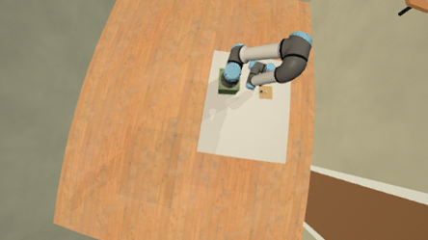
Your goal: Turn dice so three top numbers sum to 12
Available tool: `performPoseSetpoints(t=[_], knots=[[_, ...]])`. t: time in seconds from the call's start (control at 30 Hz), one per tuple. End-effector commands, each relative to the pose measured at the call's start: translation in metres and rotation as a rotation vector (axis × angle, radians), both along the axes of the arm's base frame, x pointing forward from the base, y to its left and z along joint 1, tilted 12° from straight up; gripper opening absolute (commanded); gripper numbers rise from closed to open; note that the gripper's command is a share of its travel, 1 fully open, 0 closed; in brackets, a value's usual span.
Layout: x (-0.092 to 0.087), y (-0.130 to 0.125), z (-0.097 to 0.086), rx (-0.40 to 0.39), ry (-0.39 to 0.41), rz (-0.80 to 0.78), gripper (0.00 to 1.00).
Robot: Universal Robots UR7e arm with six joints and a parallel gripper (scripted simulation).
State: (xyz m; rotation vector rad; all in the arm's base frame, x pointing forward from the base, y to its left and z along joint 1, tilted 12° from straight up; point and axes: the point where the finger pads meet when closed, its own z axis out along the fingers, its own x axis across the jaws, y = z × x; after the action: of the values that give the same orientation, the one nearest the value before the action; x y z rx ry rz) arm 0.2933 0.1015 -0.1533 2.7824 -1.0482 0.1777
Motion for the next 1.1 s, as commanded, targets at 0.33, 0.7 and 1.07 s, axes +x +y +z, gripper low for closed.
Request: performPoseSetpoints(t=[0.33, 0.7, 1.07], knots=[[0.001, 0.0, 0.0, 0.0, -0.002, -0.007, 0.4], [0.004, 0.002, -0.001, 0.004, -0.012, -0.058, 0.4], [0.015, 0.008, -0.005, 0.014, -0.044, -0.221, 0.4]])
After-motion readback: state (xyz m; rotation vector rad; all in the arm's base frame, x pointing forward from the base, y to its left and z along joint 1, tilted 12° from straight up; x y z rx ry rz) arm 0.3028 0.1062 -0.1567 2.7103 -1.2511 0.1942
